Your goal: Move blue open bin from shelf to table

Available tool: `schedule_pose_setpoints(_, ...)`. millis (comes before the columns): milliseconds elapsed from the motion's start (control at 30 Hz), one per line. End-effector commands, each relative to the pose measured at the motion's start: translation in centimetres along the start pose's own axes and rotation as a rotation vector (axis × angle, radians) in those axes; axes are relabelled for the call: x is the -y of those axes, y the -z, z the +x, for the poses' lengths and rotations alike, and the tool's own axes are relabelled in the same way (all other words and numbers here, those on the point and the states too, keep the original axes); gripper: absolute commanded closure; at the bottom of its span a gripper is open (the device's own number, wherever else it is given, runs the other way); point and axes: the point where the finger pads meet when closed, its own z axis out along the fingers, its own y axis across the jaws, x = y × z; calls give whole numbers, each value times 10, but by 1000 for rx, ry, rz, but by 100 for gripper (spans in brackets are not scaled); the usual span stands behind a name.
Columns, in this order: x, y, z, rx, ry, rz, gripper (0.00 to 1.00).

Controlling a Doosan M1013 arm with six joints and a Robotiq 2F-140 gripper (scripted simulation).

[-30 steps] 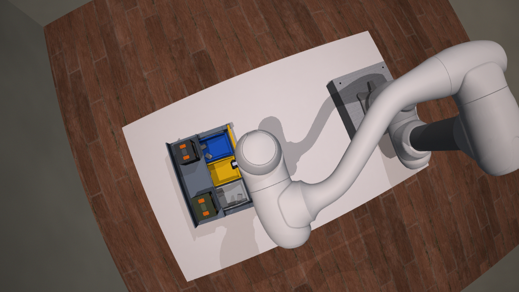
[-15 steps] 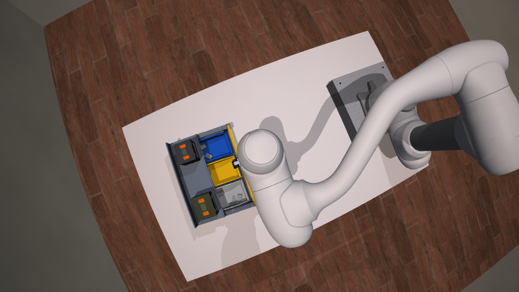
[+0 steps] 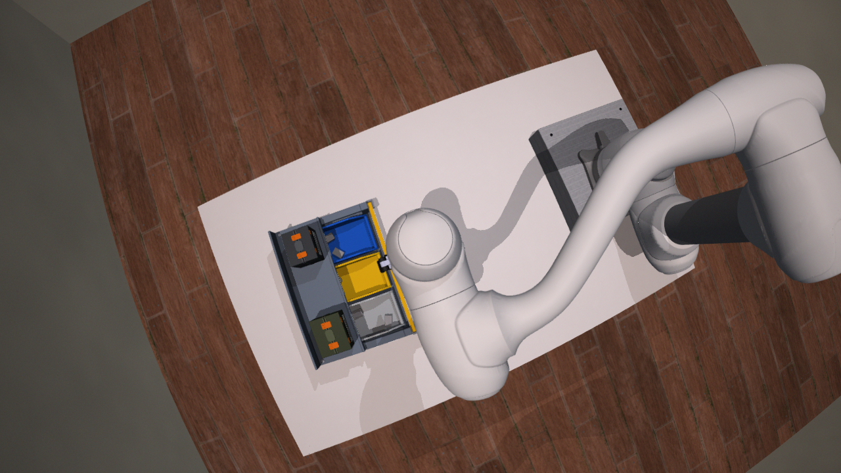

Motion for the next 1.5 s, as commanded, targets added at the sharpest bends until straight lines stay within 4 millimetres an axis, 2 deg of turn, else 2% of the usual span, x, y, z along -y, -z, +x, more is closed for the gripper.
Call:
schedule_pose_setpoints(0, 0, 0, 0, 0, 0, 0, 43)
schedule_pose_setpoints(1167, -2, 0, 0, 0, 0, 0, 43)
schedule_pose_setpoints(1333, -3, -55, 0, 0, 0, 0, 43)
schedule_pose_setpoints(1467, -3, -55, 0, 0, 0, 0, 43)
